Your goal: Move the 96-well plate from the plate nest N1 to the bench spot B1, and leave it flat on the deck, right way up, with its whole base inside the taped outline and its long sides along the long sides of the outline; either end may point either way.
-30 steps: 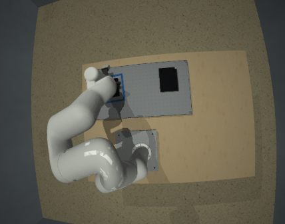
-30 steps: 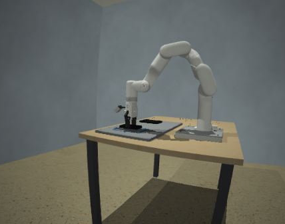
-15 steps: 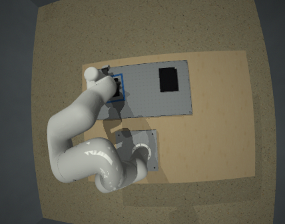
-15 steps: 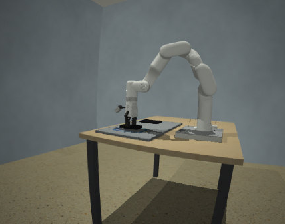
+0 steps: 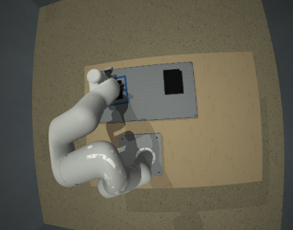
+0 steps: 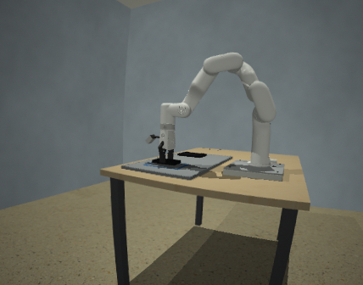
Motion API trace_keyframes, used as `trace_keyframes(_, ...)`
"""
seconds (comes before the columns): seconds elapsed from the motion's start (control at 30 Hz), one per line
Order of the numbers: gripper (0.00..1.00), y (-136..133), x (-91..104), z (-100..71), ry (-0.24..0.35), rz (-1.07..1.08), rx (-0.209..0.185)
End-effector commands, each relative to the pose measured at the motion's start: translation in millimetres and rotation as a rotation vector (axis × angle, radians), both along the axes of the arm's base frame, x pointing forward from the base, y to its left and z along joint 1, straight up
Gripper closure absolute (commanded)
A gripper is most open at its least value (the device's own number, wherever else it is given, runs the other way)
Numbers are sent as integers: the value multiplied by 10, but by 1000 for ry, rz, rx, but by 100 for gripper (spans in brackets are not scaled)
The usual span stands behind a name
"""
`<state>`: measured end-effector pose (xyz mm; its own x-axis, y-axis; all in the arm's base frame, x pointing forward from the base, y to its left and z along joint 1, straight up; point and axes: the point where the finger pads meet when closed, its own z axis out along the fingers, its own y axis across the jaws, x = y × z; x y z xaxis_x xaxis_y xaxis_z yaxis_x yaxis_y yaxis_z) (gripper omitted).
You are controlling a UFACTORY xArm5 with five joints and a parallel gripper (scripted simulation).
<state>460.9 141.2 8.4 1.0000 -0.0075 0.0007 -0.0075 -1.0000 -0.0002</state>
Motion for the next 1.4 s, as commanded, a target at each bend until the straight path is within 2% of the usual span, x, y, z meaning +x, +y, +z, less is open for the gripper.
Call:
trace_keyframes(0.0,100,4,14,7,-4,0,1)
trace_keyframes(1.37,100,4,14,-55,-4,0,1)
